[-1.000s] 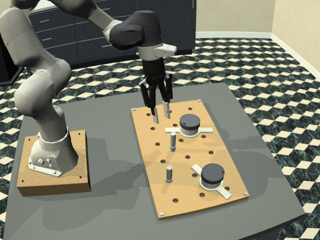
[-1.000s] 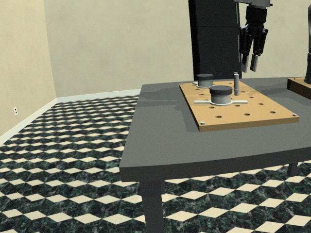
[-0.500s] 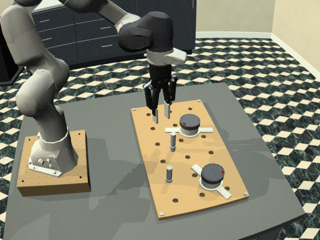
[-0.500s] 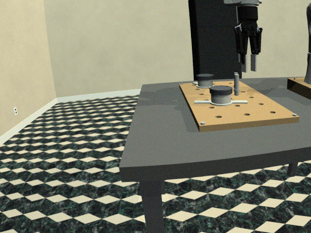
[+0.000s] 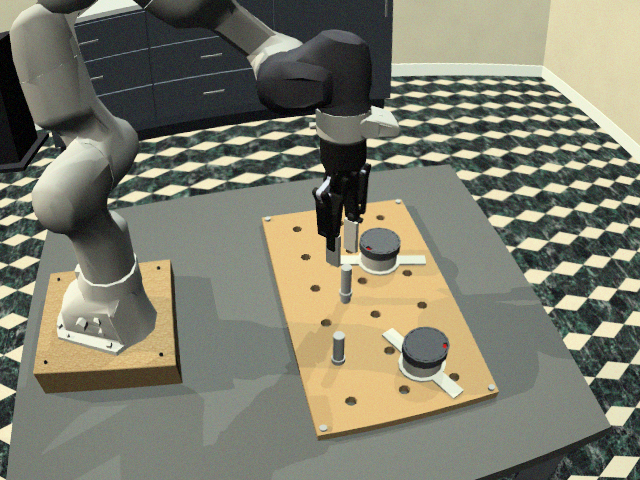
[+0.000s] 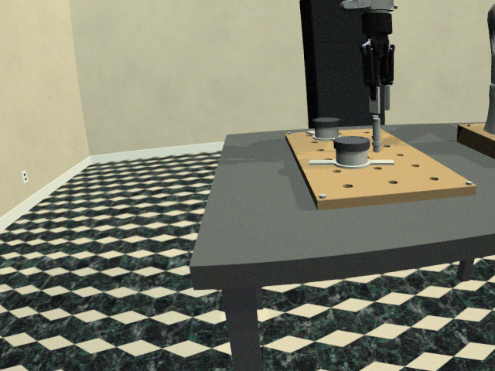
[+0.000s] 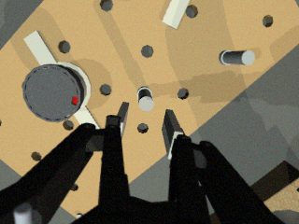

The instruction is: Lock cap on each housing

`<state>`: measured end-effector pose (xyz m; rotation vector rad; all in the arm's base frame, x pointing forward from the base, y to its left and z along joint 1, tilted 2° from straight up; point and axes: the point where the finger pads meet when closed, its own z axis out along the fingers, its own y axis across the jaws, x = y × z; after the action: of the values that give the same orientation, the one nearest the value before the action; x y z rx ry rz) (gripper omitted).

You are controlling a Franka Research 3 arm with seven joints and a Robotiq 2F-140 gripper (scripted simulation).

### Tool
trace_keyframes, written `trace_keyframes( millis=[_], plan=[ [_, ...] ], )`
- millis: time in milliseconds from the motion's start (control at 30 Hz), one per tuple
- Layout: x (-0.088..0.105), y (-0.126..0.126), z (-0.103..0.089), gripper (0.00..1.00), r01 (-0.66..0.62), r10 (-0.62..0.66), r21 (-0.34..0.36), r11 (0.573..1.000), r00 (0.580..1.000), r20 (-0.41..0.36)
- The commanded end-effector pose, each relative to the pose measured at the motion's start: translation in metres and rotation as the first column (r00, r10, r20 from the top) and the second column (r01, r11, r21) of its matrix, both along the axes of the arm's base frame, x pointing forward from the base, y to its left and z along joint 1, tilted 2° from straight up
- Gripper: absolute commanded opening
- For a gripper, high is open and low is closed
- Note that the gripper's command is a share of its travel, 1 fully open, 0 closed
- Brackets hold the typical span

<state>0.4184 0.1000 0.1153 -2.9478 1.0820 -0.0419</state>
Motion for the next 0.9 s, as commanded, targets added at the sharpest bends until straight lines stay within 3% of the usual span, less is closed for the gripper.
trace_keyframes(
  millis=[0, 200, 467, 533, 567, 767, 867],
  plan=[
    [0.0070, -0.0056, 0.0007, 0.36, -0.276, 0.276, 0.005, 0.961, 0.961, 0.004],
    [0.0071, -0.0058, 0.0007, 0.36, -0.429, 0.429, -0.005, 0.903, 0.903, 0.001],
    [0.0071, -0.0058, 0.0007, 0.36, -0.613, 0.613, -0.006, 0.790, 0.790, 0.002],
    [0.0071, -0.0058, 0.0007, 0.36, -0.613, 0.613, -0.006, 0.790, 0.790, 0.002],
    [0.0071, -0.0058, 0.0007, 0.36, -0.666, 0.666, -0.002, 0.746, 0.746, 0.004],
    [0.0071, -0.0058, 0.0007, 0.36, -0.766, 0.765, 0.011, 0.643, 0.643, 0.015],
    [0.0071, -0.0058, 0.0007, 0.36, -0.770, 0.770, 0.012, 0.637, 0.638, 0.016]
  ],
)
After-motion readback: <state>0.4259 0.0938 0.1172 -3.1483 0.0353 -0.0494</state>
